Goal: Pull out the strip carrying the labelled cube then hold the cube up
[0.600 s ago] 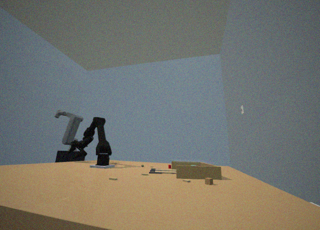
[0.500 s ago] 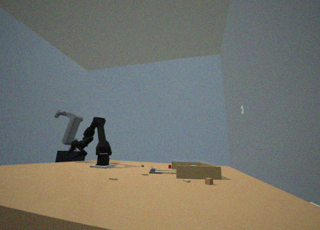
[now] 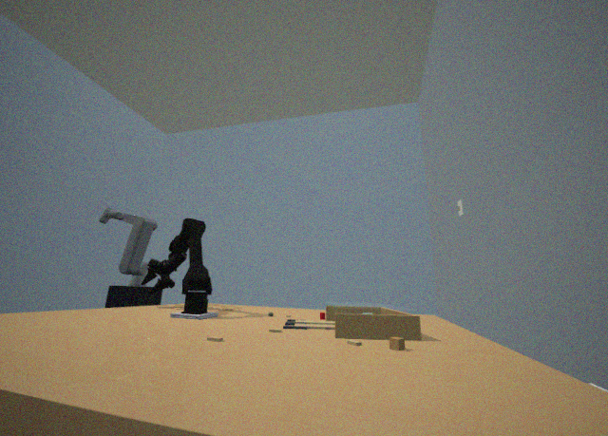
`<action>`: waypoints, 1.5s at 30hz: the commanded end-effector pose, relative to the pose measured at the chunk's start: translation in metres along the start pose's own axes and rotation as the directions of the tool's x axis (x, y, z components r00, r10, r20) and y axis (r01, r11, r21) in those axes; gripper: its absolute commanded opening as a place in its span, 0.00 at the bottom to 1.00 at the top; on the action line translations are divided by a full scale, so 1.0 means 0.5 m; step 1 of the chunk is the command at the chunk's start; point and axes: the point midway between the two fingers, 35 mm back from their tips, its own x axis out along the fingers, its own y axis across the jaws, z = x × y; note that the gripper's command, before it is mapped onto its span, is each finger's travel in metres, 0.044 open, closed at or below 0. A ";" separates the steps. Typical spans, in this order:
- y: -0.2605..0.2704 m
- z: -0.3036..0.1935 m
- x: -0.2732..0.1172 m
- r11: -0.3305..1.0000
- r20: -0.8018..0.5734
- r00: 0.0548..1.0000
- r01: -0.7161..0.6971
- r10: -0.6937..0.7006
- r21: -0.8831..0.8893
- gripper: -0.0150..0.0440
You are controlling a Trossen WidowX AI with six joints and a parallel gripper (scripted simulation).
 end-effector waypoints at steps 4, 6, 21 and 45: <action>0.070 -0.151 -0.187 0.932 -0.225 0.967 0.184 -0.116 0.312 0.93; 0.099 -0.181 -0.242 0.889 -0.298 0.945 0.247 -0.134 0.385 0.93; 0.399 -0.288 -0.581 0.354 -0.728 0.675 0.714 -0.120 0.604 0.93; 1.060 0.022 -0.863 -0.730 -0.820 0.086 0.513 0.566 -0.451 0.93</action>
